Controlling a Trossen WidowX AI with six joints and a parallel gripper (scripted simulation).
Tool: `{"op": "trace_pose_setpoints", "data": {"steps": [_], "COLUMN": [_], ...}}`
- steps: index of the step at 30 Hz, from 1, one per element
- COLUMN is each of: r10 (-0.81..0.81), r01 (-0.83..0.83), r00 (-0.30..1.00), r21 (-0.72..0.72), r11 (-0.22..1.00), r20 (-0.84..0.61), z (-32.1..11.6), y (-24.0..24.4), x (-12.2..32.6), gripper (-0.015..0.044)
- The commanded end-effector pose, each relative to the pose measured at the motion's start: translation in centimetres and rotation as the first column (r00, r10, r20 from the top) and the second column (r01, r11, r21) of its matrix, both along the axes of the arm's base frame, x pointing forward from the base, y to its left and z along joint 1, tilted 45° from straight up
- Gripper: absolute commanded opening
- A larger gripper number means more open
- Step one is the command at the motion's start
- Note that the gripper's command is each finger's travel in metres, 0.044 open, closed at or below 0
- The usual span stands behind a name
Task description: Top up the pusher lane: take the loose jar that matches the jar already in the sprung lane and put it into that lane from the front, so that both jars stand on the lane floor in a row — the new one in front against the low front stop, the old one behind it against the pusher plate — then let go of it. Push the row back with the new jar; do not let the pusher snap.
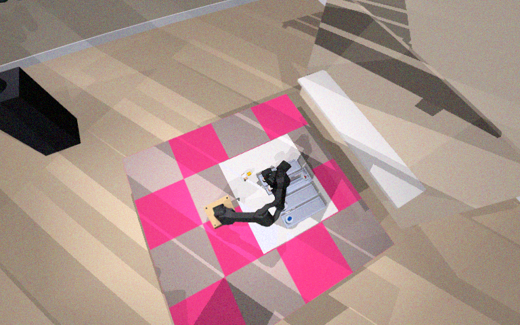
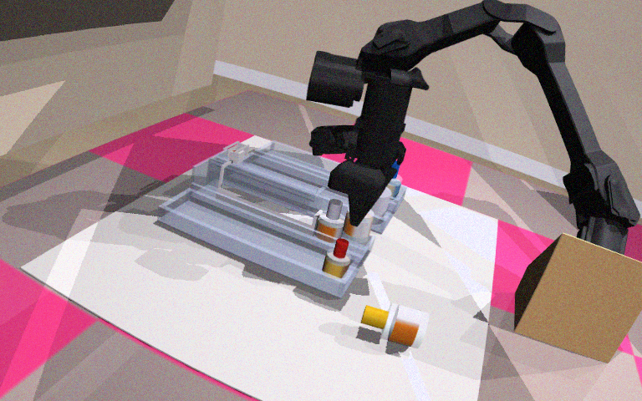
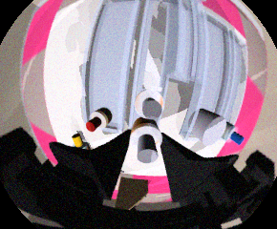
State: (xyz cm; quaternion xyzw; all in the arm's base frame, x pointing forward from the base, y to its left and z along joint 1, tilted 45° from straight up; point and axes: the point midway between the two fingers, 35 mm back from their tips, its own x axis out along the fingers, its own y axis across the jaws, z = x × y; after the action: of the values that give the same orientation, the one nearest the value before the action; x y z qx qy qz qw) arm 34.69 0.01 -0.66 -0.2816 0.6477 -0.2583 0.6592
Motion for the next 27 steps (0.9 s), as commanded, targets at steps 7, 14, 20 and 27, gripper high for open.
{"op": "trace_pose_setpoints", "data": {"steps": [7, 14, 20, 27], "r10": [0.007, 0.007, 0.007, 0.007], "r01": [-0.006, -0.006, -0.007, -0.007], "r00": [1.000, 1.000, 1.000, 1.000], "r21": [-0.002, -0.002, -0.002, -0.002], "r11": [1.000, 1.000, 1.000, 1.000], "r20": [0.030, 0.030, 0.030, 0.030], "z": [0.39, 0.39, 0.30, 0.11], "y": [0.12, 0.12, 0.03, -0.16], "x": [1.04, 1.14, 1.15, 1.17], "gripper": [0.0000, 0.0000, 0.0000, 0.0000]}}
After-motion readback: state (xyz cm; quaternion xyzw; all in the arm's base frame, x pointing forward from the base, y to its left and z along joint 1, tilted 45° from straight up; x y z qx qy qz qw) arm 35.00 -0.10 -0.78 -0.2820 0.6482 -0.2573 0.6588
